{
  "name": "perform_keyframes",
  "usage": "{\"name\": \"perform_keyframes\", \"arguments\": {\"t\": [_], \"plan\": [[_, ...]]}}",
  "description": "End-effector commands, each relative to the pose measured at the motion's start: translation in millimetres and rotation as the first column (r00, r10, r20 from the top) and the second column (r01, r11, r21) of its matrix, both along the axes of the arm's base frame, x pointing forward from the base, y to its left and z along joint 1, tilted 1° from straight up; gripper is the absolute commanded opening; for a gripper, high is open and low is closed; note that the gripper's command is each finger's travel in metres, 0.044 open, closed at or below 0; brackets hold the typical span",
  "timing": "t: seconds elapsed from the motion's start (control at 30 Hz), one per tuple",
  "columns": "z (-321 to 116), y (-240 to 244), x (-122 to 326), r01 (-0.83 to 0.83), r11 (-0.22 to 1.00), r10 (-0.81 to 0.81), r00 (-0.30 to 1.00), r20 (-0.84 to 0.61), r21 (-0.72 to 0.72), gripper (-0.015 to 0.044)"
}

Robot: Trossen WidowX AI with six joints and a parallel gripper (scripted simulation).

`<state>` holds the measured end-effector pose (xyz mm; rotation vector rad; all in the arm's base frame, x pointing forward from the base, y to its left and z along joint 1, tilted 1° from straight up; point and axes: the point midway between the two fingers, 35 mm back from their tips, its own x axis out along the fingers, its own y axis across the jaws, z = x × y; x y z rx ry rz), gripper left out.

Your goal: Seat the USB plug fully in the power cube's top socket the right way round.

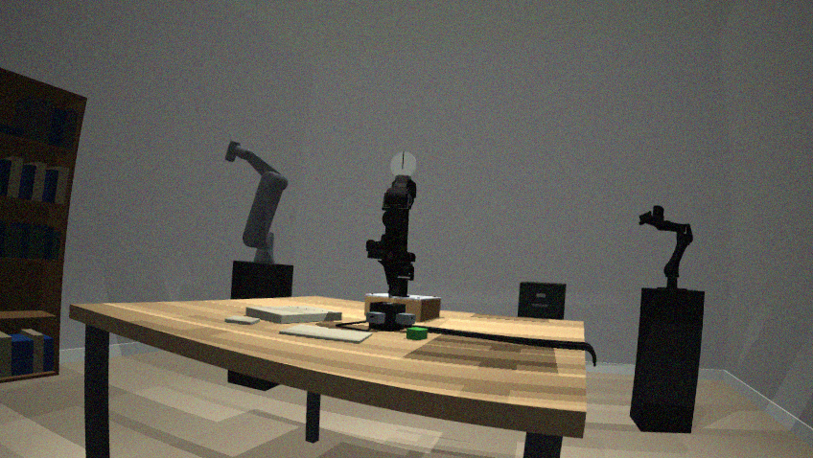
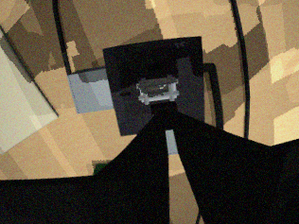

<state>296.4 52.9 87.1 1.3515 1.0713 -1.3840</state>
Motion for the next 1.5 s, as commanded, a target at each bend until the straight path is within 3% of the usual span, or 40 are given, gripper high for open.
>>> {"name": "perform_keyframes", "arguments": {"t": [0.0,1.47], "plan": [[-0.8,-0.7,0.5,0.006,1.0,-0.006,1.0,0.002,-0.006,0.0],[-6.1,-2.9,-0.1,0.019,0.999,-0.019,1.0,-0.003,-0.027,0.0]]}}
